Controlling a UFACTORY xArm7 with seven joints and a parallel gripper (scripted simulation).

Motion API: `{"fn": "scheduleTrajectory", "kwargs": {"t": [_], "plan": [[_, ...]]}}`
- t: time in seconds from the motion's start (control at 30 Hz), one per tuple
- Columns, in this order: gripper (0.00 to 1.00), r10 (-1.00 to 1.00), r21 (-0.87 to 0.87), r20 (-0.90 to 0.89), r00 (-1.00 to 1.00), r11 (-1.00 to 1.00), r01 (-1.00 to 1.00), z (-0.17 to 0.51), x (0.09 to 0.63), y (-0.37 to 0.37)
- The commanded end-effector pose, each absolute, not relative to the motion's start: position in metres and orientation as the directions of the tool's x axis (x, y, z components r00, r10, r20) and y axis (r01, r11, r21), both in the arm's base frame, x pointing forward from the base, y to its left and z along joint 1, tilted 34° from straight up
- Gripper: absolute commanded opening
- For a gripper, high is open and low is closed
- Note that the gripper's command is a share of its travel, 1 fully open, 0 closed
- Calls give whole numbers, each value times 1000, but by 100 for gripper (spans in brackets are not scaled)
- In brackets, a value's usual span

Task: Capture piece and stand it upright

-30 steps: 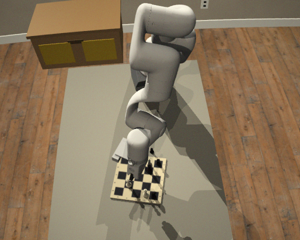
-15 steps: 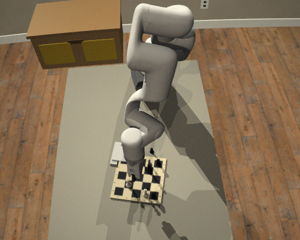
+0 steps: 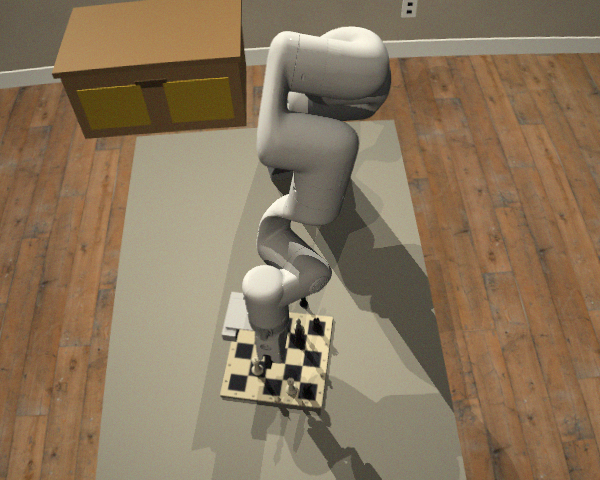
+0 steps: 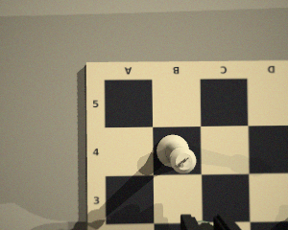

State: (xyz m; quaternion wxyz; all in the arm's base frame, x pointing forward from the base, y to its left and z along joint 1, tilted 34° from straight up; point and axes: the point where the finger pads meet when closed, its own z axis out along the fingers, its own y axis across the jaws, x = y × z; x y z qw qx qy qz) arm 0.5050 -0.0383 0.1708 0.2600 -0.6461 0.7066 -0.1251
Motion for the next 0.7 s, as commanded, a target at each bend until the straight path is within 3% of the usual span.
{"fn": "scheduleTrajectory", "kwargs": {"t": [0.0, 0.67], "plan": [[0, -977, -523, -212, -25, 136, -841, 159, 517, -37], [0, -977, -523, -212, -25, 136, -841, 120, 542, -29]]}}
